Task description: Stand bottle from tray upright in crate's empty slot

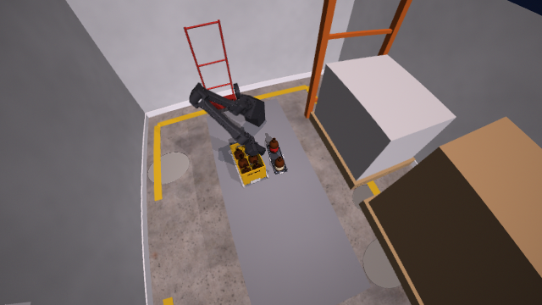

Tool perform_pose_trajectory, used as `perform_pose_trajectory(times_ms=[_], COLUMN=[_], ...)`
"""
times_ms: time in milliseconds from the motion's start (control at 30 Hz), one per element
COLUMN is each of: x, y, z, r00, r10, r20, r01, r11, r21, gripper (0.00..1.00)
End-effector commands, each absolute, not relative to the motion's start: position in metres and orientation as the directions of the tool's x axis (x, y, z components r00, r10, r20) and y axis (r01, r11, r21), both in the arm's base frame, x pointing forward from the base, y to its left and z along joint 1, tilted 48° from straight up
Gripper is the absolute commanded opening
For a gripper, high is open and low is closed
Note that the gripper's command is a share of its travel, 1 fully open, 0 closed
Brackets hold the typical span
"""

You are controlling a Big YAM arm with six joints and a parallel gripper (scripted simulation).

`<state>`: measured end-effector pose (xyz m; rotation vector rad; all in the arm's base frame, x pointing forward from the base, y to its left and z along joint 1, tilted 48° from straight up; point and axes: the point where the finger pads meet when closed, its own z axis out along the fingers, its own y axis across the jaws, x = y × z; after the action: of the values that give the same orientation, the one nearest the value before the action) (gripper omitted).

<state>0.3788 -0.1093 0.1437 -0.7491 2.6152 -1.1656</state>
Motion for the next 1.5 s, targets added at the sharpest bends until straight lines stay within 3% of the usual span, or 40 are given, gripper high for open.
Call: perform_pose_trajectory(times_ms=[0,1467], x=[0.3851,0.3864], y=[-0.1098,-0.1123], z=[0.1462,0.1431], r00=[-0.852,-0.853], r10=[-0.523,-0.522], r20=[0.027,0.025], r01=[-0.367,-0.366], r11=[0.561,0.562], r21=[-0.742,-0.742], gripper=[0.00,0.00])
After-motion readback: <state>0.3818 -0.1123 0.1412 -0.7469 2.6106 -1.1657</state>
